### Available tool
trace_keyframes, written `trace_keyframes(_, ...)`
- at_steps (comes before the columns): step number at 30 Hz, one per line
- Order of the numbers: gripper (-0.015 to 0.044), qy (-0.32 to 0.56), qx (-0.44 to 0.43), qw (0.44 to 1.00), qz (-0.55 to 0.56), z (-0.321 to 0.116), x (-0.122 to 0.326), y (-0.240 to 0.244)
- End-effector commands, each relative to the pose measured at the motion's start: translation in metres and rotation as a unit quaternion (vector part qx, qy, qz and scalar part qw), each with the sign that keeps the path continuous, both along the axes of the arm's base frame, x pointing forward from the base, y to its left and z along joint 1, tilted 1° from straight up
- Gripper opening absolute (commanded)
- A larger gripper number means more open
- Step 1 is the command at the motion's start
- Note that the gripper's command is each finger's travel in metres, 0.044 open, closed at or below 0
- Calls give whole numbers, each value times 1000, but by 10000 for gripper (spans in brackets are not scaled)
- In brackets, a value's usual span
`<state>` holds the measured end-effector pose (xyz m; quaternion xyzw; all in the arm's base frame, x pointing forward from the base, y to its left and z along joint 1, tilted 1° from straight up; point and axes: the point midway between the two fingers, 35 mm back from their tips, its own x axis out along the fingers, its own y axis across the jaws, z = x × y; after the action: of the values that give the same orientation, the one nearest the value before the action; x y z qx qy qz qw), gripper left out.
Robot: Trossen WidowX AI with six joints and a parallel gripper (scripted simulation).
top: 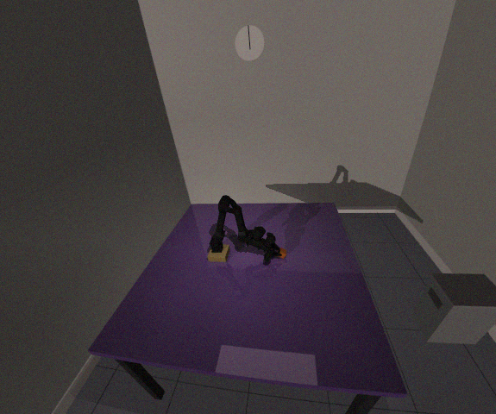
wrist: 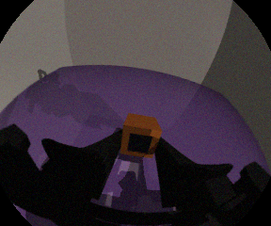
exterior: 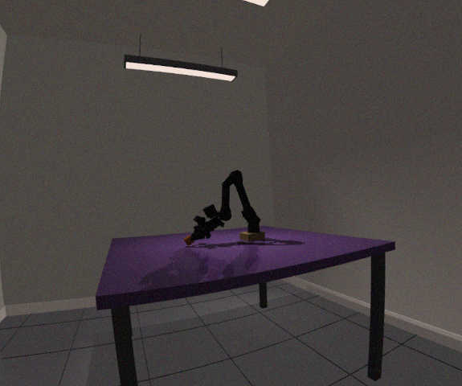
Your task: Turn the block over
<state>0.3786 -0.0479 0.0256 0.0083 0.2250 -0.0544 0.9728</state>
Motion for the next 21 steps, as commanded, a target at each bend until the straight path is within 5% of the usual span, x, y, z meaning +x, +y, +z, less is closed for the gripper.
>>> trace_keyframes(1,157,-2,-1,1000,2,0,0,0)
trace_keyframes(12,440,-2,-1,1000,2,0,0,0)
trace_keyframes(21,440,-2,-1,1000,2,0,0,0)
